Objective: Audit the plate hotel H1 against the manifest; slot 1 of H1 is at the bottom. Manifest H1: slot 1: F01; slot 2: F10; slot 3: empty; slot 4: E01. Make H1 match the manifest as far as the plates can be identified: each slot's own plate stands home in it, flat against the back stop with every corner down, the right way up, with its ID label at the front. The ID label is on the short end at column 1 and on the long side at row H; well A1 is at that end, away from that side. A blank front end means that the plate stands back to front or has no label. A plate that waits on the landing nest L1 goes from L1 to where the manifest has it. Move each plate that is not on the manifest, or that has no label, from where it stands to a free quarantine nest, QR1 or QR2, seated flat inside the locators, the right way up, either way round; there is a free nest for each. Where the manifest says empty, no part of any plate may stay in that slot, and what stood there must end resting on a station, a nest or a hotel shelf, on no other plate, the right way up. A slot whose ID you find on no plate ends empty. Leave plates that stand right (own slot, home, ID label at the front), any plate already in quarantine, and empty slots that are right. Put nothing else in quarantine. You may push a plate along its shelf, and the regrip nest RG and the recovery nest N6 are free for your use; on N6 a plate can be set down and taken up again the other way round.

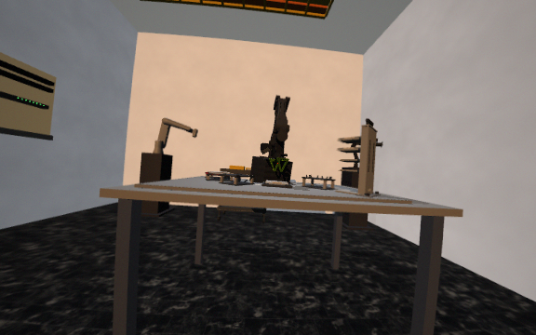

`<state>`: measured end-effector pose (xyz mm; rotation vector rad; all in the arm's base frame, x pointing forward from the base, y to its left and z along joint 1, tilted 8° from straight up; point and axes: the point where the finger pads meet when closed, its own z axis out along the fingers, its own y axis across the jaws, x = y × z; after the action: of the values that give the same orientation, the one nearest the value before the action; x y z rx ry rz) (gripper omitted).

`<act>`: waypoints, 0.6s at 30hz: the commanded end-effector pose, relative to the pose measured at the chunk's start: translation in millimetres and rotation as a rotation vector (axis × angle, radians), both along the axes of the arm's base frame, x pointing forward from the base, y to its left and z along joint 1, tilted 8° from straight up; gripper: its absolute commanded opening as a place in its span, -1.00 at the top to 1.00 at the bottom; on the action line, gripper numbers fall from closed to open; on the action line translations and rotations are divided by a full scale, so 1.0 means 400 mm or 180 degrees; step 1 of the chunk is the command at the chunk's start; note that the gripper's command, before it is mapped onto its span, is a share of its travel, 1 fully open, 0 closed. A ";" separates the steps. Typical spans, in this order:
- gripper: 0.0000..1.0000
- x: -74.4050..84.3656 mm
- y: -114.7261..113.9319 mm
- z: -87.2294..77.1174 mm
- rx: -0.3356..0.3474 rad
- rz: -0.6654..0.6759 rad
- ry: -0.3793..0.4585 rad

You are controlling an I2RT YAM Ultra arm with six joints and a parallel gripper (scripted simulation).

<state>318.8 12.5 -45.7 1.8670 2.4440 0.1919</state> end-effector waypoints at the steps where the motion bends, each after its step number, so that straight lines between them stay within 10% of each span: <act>1: -1.00 0.002 -0.003 0.007 -0.0060 0.0323 -0.0036; 18: -1.00 0.003 -0.003 0.007 -0.0180 0.1269 -0.0092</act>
<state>318.0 12.4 -45.8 1.4477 2.6964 0.1715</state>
